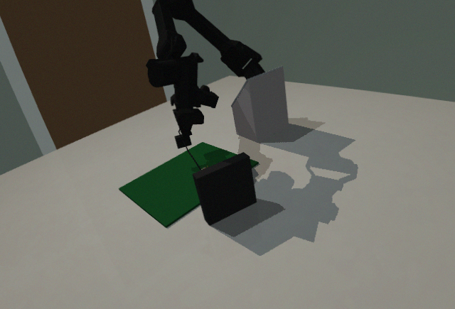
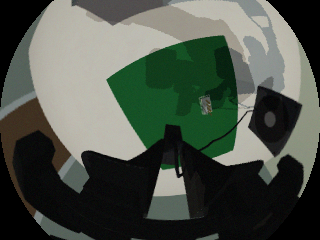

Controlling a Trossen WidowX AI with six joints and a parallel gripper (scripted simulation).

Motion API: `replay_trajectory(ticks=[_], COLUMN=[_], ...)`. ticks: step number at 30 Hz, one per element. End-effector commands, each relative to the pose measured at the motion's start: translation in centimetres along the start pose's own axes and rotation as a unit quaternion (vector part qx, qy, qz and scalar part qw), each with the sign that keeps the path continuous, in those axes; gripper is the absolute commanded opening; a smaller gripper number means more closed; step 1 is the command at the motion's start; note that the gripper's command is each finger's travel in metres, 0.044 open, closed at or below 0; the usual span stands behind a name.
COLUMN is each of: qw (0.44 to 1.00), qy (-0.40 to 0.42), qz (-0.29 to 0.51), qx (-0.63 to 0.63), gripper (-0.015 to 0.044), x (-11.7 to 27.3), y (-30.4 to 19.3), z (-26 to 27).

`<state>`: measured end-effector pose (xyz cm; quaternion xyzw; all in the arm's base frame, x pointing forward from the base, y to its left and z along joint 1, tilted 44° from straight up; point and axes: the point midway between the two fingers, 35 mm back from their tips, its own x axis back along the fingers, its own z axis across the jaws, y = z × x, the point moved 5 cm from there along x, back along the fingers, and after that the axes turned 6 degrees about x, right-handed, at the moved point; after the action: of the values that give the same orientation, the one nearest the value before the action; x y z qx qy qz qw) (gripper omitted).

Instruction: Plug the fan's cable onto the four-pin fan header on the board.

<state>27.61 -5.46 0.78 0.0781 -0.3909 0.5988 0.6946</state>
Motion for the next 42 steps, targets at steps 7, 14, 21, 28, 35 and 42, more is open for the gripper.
replay_trajectory(ticks=[7,14,21,28,35,42], qw=[1.000,1.000,0.989,0.964,0.924,0.872], qy=[0.000,-0.001,-0.001,0.004,0.013,0.026], qz=[0.003,-0.001,-0.019,-0.036,-0.053,-0.069], qx=[-0.004,-0.029,-0.148,-0.264,-0.377,-0.485], gripper=[0.0000,0.0000,0.0000,0.0000,0.0000,0.0000], x=[3.1,3.1,3.1,3.0,2.8,2.6], y=[-0.5,-0.8,-2.1,-3.3,-4.5,-5.6], z=[0.4,0.2,-0.6,-1.4,-2.2,-3.0])
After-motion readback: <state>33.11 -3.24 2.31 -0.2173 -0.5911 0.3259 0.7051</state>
